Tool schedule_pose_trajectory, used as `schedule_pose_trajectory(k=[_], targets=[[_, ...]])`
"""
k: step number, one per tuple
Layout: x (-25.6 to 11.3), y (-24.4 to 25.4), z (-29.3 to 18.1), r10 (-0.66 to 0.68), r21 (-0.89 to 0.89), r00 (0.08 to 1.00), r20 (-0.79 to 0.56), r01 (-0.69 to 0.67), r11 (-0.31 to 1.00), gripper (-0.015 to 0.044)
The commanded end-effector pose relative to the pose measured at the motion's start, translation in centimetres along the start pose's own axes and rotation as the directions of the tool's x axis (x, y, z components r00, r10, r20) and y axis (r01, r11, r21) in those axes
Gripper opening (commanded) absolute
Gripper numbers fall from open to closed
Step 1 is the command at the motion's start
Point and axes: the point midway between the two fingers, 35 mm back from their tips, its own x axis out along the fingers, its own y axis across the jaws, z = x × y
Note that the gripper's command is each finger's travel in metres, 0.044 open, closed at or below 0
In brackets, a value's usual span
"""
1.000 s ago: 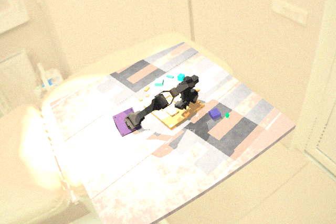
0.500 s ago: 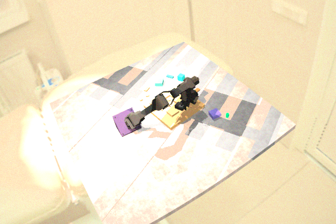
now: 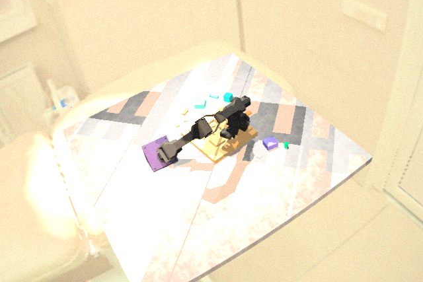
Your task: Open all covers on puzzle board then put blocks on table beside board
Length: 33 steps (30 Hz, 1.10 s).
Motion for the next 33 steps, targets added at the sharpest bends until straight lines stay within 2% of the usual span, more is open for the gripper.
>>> schedule_pose_trajectory(k=[1,33], targets=[[-0.4,0.1,0.0,0.002,0.001,1.0,0.0,-0.002,1.0,0.008],[-4.5,0.0,-0.2,0.0,-0.005,1.0,0.001,0.0,1.0,0.008]])
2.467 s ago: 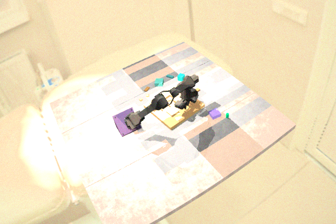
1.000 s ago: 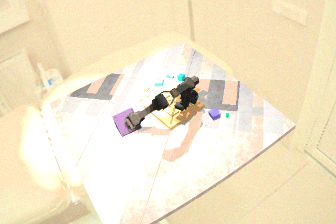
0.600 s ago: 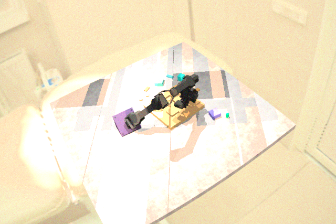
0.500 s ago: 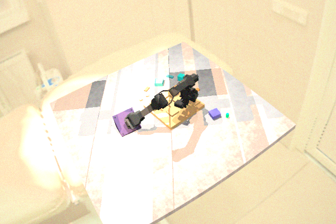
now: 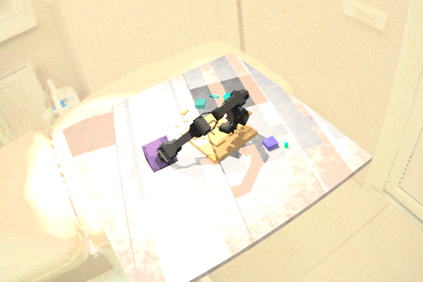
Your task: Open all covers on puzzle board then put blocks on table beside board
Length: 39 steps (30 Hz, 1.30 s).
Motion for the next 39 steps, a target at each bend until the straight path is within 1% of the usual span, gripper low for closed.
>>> schedule_pose_trajectory(k=[1,21,25,39], targets=[[-0.8,0.2,0.0,0.01,0.005,1.0,0.0,-0.01,1.0,0.008],[-5.5,0.1,0.0,0.01,0.004,1.0,-0.002,-0.01,1.0,0.008],[-5.6,-0.3,0.4,0.011,0.004,1.0,-0.002,-0.011,1.0,0.008],[-5.6,-4.3,4.3,0.013,0.003,1.0,-0.007,-0.013,1.0,0.008]])
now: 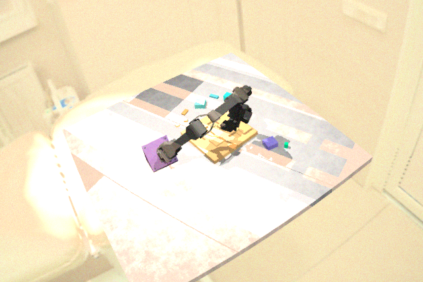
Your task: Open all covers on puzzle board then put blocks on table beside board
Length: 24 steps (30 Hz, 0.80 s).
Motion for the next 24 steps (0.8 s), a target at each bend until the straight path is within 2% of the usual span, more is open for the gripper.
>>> schedule_pose_trajectory(k=[1,24], targets=[[0.0,-1.4,1.0,-0.004,-0.008,1.0,0.002,0.004,1.0,0.008],[-0.1,-8.9,5.7,-0.009,-0.008,1.0,0.009,0.009,1.0,0.008]])
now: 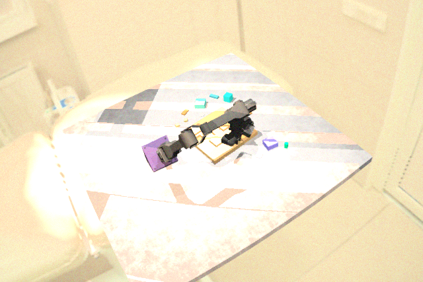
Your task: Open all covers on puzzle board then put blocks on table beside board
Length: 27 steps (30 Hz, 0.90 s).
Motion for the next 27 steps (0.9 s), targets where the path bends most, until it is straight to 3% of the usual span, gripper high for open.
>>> schedule_pose_trajectory(k=[1,27], targets=[[0.0,-1.6,0.6,-0.005,-0.006,1.0,0.005,0.005,1.0,0.008],[2.9,-2.4,1.3,-0.005,-0.005,1.0,0.004,0.005,1.0,0.008]])
